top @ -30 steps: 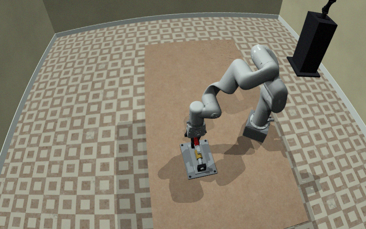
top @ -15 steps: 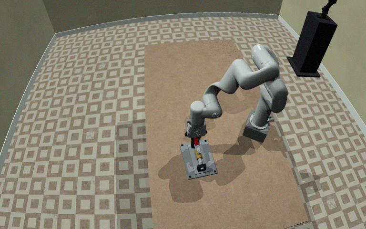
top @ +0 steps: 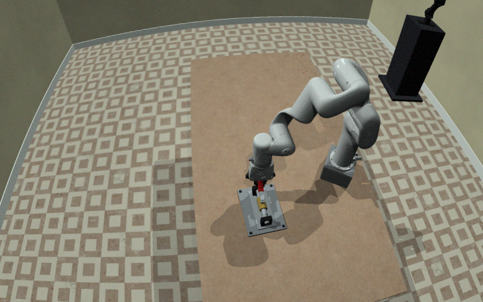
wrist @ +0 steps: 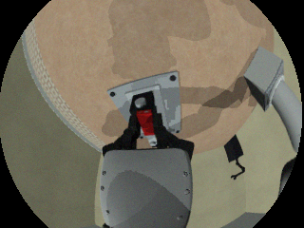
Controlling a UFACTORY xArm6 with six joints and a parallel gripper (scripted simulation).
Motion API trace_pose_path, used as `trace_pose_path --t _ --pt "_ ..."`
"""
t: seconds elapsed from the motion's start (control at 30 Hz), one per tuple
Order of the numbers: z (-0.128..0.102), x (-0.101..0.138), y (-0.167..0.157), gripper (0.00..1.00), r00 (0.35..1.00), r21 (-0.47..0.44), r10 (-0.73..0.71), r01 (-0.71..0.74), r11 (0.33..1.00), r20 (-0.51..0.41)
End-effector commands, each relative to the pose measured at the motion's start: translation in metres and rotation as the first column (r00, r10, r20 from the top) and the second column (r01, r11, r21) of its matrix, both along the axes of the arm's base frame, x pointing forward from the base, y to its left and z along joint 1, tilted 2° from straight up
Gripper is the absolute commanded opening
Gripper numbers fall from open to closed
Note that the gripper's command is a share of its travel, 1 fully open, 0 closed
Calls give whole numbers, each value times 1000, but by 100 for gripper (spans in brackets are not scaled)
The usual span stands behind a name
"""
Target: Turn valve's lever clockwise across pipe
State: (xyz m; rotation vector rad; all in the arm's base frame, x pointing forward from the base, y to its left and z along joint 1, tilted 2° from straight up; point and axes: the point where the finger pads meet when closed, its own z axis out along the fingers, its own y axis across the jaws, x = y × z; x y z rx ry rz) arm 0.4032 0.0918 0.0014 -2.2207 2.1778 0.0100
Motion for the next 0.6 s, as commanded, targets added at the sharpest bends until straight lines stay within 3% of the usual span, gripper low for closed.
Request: trace_pose_path --t 0.0,0.57 --pt "1 -3 0 0 1000 0 -16 16 1000 -4" --pt "1 -11 0 0 993 1 -116 116 993 -6"
